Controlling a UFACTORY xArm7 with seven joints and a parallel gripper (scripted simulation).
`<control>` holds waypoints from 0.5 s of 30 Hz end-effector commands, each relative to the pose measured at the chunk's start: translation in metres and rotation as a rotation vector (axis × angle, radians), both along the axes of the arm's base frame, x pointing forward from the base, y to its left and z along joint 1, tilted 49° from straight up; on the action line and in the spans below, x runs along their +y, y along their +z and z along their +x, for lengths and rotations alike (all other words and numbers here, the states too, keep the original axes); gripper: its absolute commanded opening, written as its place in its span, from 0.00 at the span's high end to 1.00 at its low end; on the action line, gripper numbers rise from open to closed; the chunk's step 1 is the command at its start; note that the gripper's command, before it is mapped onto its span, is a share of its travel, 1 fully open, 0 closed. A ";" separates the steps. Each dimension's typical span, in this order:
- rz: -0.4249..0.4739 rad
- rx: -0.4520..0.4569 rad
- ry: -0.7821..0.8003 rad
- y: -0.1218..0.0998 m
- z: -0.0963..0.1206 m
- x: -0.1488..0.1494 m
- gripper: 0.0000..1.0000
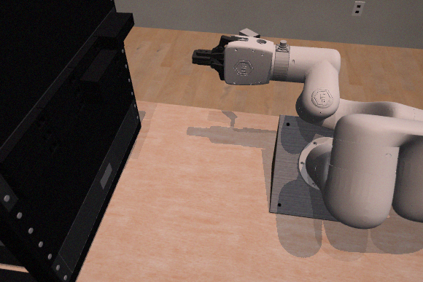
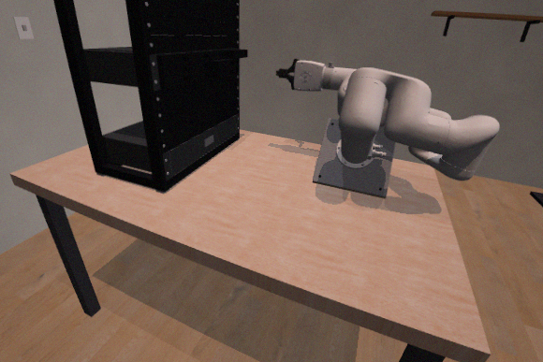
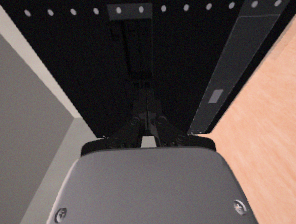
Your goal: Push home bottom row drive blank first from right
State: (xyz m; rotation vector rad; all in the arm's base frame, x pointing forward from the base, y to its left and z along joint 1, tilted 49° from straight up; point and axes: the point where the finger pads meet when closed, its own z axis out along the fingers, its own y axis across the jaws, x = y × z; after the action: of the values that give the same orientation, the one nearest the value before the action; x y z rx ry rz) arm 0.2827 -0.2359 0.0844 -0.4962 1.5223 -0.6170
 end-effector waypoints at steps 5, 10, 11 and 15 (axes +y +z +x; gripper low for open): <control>-0.007 -0.012 0.013 0.000 -0.041 0.004 1.00; -0.007 -0.012 0.013 0.000 -0.060 0.005 1.00; -0.007 -0.012 0.013 0.000 -0.063 0.005 1.00; -0.007 -0.012 0.013 0.000 -0.067 0.006 1.00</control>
State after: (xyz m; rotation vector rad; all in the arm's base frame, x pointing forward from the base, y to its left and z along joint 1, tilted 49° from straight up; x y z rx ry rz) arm 0.2181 -0.2306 0.0834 -0.5029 1.5073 -0.6134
